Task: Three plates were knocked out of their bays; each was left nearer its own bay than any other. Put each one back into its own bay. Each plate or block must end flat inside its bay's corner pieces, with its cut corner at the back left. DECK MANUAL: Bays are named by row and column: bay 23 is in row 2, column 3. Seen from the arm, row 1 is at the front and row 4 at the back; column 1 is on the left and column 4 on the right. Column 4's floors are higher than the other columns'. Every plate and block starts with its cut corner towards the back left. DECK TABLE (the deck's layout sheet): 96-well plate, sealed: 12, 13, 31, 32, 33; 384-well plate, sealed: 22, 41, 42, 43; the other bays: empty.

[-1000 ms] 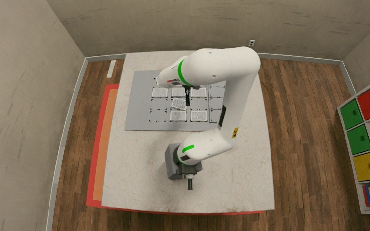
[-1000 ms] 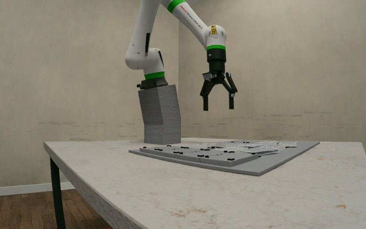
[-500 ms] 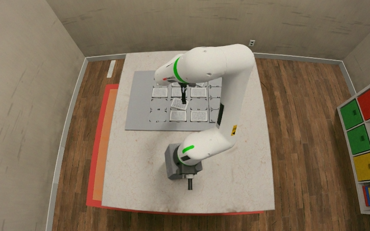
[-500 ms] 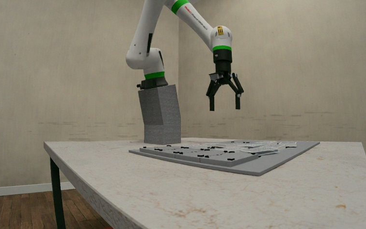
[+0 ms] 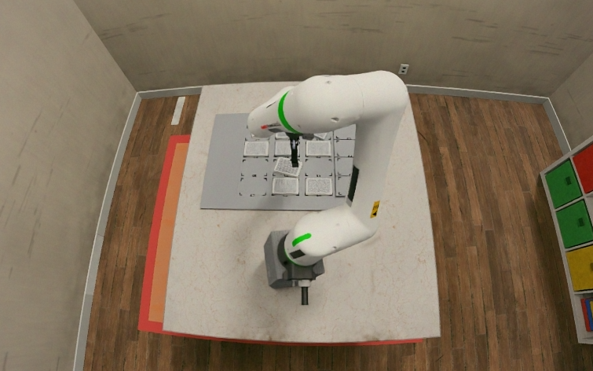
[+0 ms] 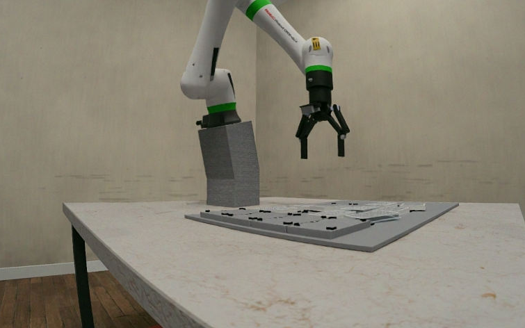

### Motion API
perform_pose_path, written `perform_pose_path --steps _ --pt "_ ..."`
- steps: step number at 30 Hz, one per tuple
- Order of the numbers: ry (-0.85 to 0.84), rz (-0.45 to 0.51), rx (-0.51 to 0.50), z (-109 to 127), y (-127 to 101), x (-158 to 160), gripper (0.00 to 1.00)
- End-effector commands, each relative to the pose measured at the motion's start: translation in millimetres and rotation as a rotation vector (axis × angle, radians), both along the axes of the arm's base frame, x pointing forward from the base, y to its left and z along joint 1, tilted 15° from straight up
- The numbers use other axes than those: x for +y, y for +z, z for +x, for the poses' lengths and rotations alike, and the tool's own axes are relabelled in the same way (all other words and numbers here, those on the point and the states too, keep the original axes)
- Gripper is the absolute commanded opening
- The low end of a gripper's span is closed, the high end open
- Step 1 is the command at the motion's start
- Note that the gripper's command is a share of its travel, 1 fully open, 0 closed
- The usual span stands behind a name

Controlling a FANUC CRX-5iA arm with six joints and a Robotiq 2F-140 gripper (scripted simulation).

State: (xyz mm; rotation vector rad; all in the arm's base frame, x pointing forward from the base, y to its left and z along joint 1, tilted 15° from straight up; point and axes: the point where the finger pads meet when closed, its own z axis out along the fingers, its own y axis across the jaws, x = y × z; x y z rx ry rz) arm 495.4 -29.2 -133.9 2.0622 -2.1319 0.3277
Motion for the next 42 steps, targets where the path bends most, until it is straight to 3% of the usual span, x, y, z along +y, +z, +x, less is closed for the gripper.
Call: perform_pose_path --steps 1,23,42 --pt "0.001 0.000 -0.001 1 1 0 1.00" --pt "0.001 0.000 -0.001 1 1 0 1.00" --pt "0.001 0.000 -0.001 40 -13 54 1.00"
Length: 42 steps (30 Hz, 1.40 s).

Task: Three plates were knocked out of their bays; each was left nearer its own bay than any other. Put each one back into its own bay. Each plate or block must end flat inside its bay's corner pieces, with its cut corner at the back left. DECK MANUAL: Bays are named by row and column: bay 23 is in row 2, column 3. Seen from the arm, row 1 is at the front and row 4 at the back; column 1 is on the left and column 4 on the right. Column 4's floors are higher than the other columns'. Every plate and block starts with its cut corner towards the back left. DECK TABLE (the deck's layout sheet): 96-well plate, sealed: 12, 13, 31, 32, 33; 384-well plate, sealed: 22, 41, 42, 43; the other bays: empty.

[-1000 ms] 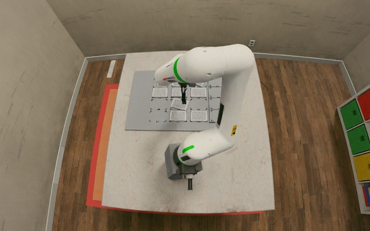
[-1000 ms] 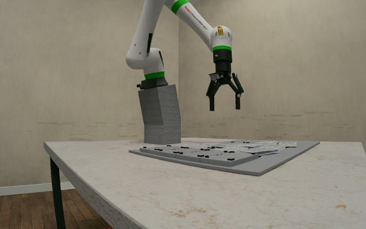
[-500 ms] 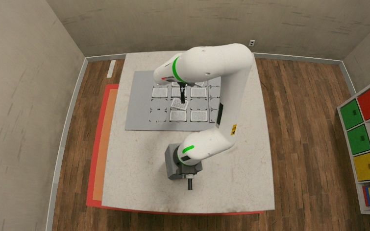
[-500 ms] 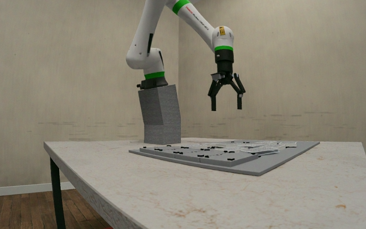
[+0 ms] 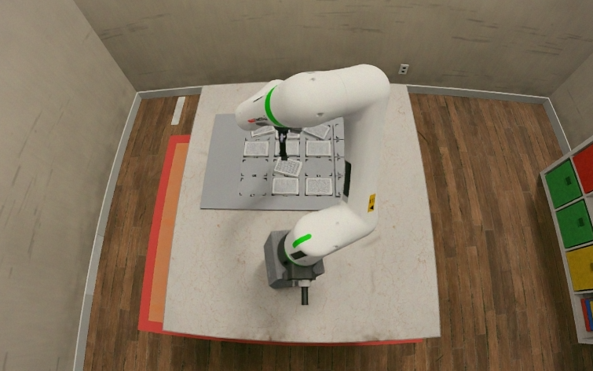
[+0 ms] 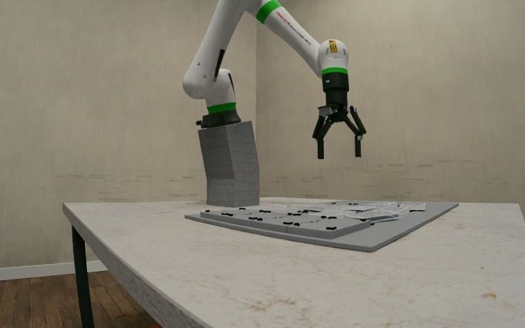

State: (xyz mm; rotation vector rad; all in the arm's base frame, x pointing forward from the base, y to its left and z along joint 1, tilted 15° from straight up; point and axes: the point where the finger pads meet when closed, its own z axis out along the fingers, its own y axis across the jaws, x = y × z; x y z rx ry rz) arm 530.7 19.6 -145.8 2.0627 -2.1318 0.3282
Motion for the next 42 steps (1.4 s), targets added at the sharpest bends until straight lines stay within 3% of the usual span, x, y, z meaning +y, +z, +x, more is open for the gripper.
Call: perform_pose_path --steps 1,36,42 --pt "0.000 0.000 -0.001 7 -1 9 1.00" --pt "0.000 0.000 -0.001 79 -25 107 1.00" --pt "0.000 0.000 -0.001 78 -25 107 1.00"
